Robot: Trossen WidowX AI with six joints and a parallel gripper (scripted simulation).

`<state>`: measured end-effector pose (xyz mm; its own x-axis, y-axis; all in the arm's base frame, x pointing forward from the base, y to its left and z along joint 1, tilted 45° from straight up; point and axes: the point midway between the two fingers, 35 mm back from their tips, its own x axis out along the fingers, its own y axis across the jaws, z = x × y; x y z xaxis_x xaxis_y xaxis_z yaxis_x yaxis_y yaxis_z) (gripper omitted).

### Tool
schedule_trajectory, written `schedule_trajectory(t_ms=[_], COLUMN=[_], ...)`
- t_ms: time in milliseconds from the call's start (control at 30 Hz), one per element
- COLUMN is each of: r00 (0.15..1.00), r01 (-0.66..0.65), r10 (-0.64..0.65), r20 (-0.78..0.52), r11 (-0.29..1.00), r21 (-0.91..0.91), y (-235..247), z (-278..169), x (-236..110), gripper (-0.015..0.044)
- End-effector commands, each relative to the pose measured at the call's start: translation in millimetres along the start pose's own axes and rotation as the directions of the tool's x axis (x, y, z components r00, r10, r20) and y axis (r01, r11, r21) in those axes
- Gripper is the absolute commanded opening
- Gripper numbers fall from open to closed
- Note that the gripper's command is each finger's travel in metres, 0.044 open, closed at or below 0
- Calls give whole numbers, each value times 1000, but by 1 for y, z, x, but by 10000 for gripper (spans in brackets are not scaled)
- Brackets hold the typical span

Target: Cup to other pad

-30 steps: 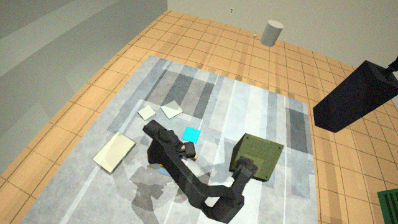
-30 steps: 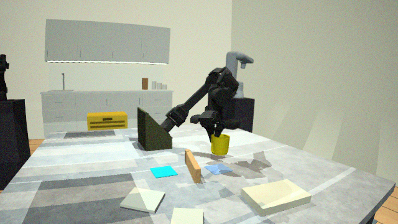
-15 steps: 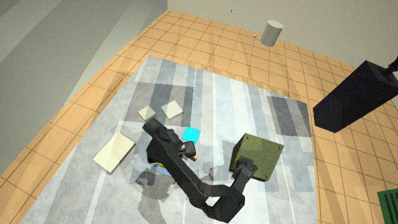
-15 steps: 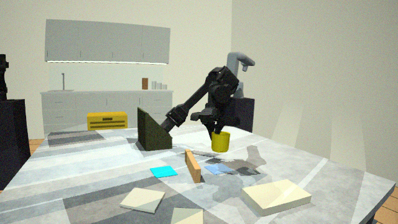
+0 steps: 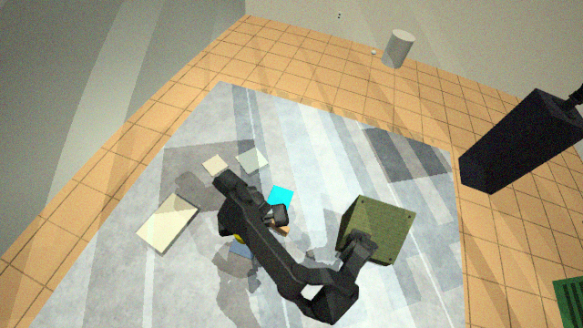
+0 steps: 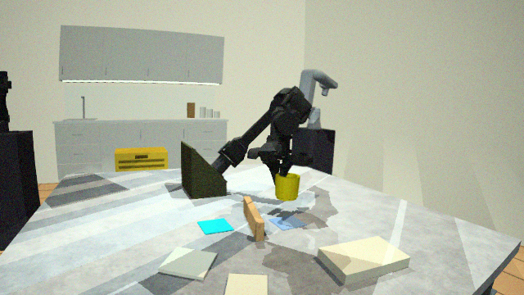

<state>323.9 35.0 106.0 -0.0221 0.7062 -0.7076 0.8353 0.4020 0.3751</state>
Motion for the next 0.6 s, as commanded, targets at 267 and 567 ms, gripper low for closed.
schedule_trajectory(t_ms=[267, 567], r00=[1000, 1000], r01=[6, 7], r10=[-6, -7], r20=[5, 6], r11=[1000, 1000], r21=[6, 6], y=[-29, -48], z=[29, 49], x=[-2, -3], gripper=[0, 0])
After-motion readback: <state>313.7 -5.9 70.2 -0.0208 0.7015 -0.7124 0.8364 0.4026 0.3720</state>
